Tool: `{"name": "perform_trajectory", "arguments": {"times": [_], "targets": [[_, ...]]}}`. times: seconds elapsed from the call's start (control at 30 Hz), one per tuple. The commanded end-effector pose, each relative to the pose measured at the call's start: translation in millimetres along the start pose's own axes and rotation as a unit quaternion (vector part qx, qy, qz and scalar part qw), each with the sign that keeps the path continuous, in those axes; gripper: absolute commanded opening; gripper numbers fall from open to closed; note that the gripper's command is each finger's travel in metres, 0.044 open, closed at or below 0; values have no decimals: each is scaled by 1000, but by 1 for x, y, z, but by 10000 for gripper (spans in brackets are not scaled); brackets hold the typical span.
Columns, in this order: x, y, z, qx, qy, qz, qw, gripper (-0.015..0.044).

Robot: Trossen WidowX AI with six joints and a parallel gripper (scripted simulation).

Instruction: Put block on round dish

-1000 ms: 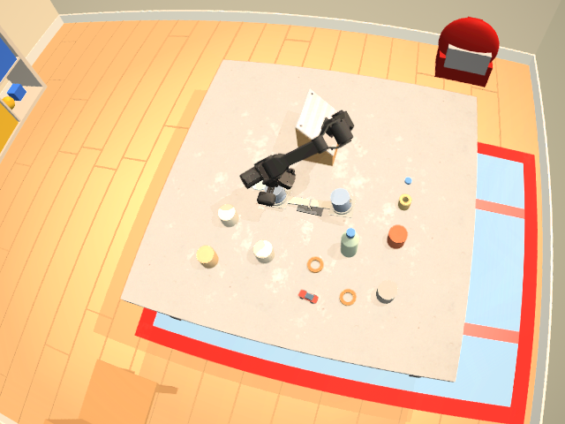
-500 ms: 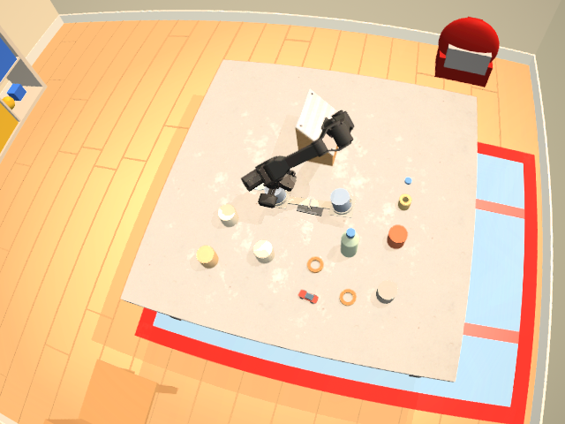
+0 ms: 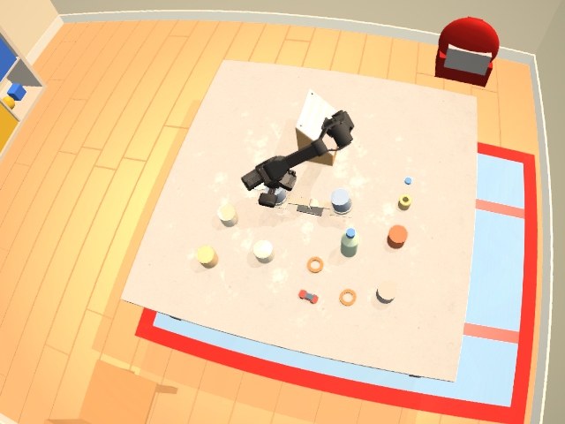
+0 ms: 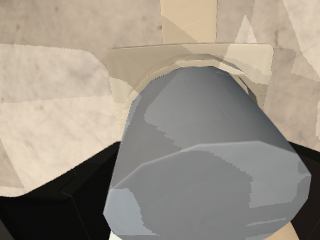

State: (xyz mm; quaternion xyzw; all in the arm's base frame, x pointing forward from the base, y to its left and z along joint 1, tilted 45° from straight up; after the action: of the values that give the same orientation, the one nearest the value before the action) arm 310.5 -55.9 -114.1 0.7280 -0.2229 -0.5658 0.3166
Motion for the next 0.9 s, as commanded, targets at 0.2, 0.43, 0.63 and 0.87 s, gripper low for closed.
{"name": "perform_trajectory", "arguments": {"times": [0.2,0.43,0.63,0.87], "targets": [[3,13,-3,3,2,3,1000,0],[4,22,-4,3,2,4,1000,0],[5,29,-5,3,2,4,1000,0],[5,38,-5,3,2,5,1000,0]]}}
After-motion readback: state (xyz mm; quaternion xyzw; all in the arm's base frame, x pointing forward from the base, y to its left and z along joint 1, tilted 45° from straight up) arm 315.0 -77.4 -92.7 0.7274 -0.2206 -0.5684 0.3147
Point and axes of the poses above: the point midway between the two fingers, 35 mm back from their tips, its own y axis back along the fingers, its own z axis across the jaws, x = y × z, the point moved 1 cm from there along y, back along the fingers, and after that the axes turned 11 degrees about y, right-handed, at the moved point
